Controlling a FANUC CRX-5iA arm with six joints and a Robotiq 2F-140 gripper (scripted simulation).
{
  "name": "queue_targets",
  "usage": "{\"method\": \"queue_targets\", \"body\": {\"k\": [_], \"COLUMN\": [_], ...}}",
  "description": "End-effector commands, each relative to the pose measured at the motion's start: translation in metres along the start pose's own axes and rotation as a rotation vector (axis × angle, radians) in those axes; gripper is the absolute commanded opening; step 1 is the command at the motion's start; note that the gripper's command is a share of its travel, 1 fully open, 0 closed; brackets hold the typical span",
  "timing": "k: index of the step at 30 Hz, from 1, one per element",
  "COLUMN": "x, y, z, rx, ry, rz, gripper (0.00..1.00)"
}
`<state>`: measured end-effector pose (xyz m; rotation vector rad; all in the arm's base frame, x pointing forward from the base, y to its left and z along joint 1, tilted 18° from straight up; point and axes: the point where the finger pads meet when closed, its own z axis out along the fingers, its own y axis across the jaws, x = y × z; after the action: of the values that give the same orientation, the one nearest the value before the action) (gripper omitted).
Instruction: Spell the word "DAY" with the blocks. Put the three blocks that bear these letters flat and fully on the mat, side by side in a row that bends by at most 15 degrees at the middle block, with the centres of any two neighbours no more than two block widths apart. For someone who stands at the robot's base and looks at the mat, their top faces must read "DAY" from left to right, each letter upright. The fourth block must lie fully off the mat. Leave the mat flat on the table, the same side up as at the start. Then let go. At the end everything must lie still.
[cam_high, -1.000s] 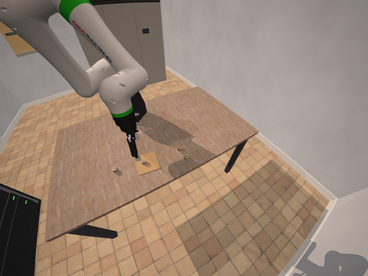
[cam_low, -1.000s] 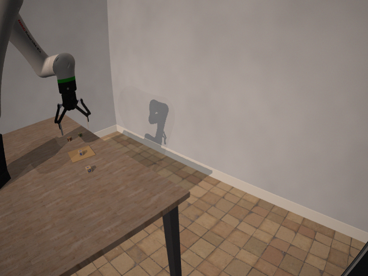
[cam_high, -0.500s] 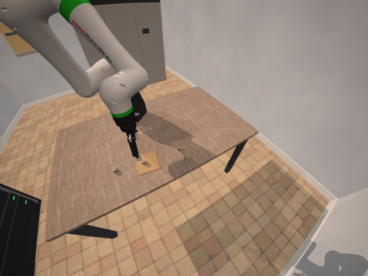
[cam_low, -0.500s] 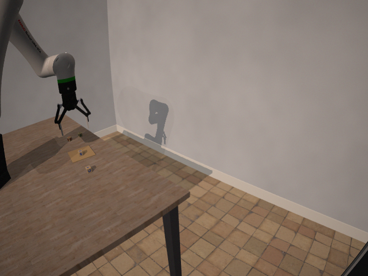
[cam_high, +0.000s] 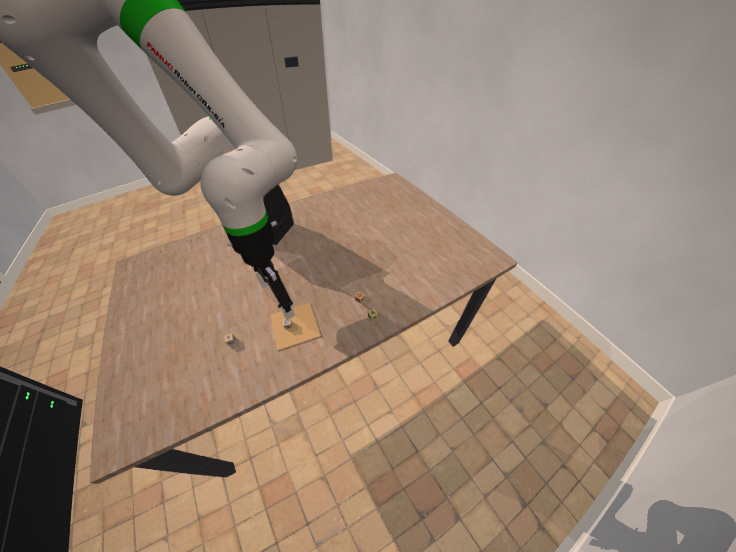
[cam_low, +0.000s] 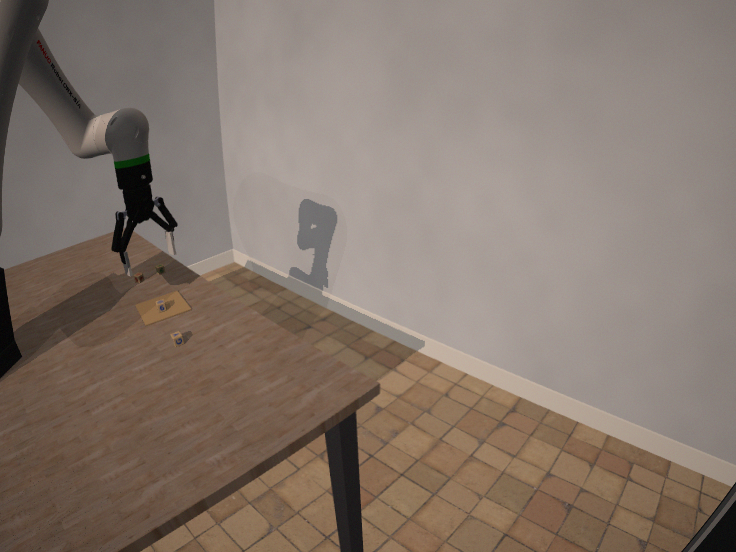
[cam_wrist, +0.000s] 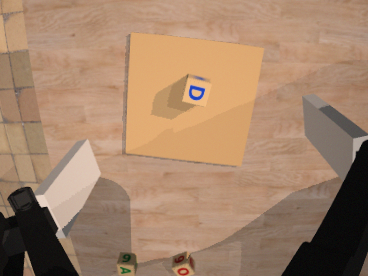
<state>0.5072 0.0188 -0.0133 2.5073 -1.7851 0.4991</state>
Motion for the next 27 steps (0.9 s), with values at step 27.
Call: {"method": "queue_targets", "body": {"k": [27], "x": [0.0001], "y": [0.0], "z": [0.0106], "rx": [0.0], "ry": [-0.013], "rz": [-0.949], "gripper": [1.0]}}
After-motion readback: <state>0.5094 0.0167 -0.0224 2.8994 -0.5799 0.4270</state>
